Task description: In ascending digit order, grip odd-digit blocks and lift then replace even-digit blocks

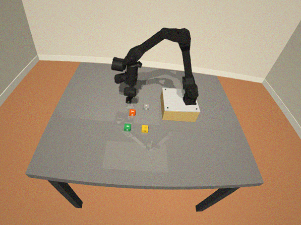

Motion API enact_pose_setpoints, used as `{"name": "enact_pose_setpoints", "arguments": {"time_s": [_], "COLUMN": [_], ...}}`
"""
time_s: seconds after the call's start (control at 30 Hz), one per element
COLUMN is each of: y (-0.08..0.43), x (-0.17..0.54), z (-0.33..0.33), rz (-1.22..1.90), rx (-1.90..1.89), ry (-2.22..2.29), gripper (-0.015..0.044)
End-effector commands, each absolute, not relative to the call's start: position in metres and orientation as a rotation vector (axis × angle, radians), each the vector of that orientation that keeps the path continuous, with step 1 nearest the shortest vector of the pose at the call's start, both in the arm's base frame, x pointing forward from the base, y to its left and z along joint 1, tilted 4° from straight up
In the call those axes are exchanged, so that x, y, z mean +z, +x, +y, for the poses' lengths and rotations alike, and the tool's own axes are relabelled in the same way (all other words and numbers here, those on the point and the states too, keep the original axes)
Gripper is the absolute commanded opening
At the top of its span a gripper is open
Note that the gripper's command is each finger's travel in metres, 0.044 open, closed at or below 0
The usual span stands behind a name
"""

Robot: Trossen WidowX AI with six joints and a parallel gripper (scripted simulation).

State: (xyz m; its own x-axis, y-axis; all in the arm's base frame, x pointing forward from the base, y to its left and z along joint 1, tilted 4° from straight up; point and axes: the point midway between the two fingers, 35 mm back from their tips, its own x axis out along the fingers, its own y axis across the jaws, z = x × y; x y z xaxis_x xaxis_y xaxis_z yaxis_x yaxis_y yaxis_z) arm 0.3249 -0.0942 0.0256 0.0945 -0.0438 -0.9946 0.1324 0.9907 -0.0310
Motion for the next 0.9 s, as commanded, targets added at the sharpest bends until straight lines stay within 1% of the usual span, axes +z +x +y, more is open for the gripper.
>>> {"name": "enact_pose_setpoints", "arguments": {"time_s": [0.0,0.63,0.87], "y": [0.325,0.327,0.327], "x": [0.019,-0.008,-0.008], "z": [-0.094,-0.095,-0.095], "rz": [1.474,1.474,1.474], "rx": [-0.125,-0.125,-0.125], "ry": [0.072,0.072,0.072], "gripper": [0.04,0.04,0.0216]}}
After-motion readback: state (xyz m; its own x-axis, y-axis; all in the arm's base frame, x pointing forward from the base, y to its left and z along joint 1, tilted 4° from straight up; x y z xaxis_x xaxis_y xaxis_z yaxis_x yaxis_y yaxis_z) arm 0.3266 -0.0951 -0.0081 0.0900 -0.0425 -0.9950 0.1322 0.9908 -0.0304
